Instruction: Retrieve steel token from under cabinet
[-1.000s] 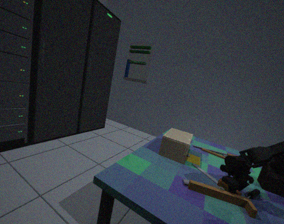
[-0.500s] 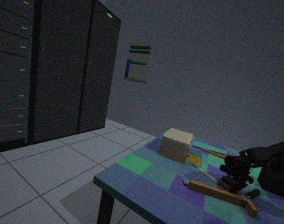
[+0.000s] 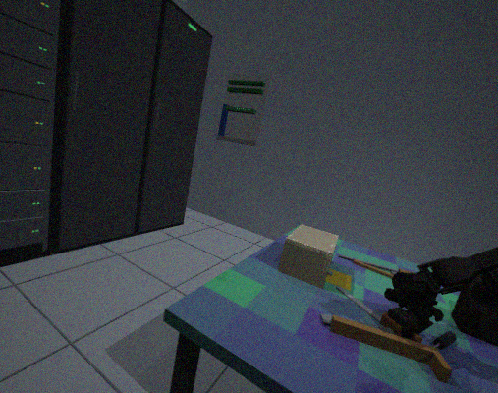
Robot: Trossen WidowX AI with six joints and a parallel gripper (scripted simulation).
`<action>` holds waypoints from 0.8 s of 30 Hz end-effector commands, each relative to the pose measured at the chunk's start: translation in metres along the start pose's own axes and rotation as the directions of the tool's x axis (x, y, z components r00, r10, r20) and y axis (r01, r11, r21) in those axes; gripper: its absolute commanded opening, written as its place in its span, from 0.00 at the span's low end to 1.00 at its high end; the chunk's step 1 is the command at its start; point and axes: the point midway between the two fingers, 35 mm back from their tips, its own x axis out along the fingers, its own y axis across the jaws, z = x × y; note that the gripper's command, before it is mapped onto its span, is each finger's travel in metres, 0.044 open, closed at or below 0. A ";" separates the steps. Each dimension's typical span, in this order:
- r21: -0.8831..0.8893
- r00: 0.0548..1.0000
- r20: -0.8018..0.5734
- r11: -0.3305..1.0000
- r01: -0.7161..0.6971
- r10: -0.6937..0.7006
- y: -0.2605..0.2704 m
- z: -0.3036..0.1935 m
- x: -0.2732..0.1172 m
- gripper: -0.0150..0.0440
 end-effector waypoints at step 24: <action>-0.004 1.000 0.002 1.000 0.002 -0.002 0.001 0.047 0.000 0.25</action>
